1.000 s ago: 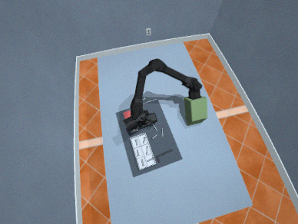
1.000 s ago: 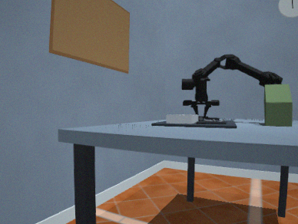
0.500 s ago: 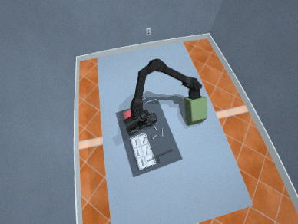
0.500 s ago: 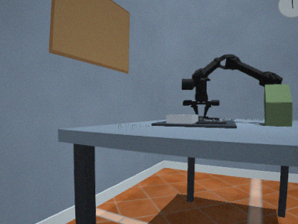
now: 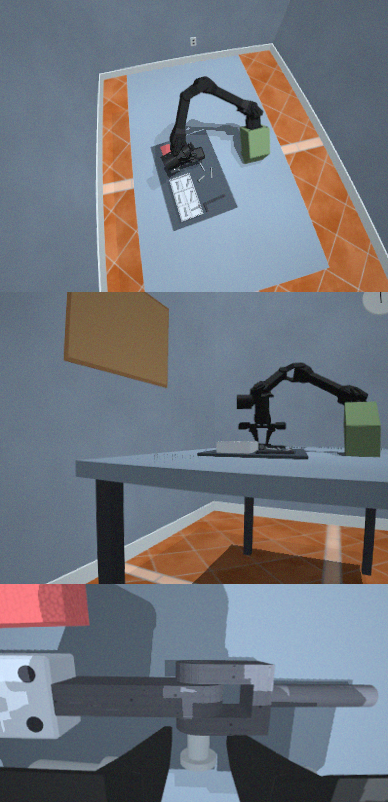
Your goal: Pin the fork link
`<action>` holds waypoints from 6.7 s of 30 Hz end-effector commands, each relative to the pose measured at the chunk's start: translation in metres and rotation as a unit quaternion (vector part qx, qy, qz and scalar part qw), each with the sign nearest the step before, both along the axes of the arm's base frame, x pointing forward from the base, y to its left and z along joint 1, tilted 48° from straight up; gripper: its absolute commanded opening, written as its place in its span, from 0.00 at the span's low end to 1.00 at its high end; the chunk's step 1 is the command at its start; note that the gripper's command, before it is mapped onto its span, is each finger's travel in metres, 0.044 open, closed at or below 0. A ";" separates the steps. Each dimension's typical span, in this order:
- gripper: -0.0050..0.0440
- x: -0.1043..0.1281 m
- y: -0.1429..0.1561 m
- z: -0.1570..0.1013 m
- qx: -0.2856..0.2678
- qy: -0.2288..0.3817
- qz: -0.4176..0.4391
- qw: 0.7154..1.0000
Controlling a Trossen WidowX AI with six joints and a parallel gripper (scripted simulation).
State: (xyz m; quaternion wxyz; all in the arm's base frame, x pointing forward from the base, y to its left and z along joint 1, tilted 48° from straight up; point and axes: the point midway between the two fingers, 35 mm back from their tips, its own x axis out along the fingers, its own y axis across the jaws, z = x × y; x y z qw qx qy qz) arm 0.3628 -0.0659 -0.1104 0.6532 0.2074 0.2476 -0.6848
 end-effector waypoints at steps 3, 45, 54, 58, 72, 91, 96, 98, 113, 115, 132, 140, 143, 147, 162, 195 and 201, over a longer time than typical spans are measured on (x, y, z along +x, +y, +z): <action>0.41 0.012 0.004 0.019 -0.006 -0.023 0.003 1.000; 0.41 0.012 0.026 0.036 -0.002 -0.019 0.003 1.000; 0.00 0.012 0.026 0.036 -0.002 -0.019 0.003 1.000; 0.00 0.012 0.026 0.036 -0.002 -0.019 0.003 1.000; 0.00 0.012 0.026 0.036 -0.002 -0.019 0.003 1.000; 0.00 0.011 0.025 0.036 0.001 -0.017 0.004 1.000; 0.00 0.008 0.024 0.034 0.007 -0.011 0.003 1.000; 0.00 0.008 0.024 0.034 0.007 -0.011 0.003 1.000; 0.00 0.005 0.030 0.024 0.044 0.003 0.008 0.999; 0.00 0.005 0.030 0.024 0.044 0.003 0.008 0.999; 0.00 0.006 0.043 0.010 0.045 -0.003 0.006 0.999; 0.00 0.007 0.047 0.008 0.045 -0.006 0.006 0.999; 0.00 0.007 0.047 0.008 0.045 -0.006 0.006 0.999; 0.00 0.007 0.047 0.007 0.045 -0.005 0.007 0.999; 0.00 0.004 0.044 0.005 0.044 0.000 0.007 0.999; 0.00 0.000 0.019 -0.016 0.040 0.003 0.006 0.999; 0.00 0.002 0.018 -0.017 0.041 0.000 0.007 0.999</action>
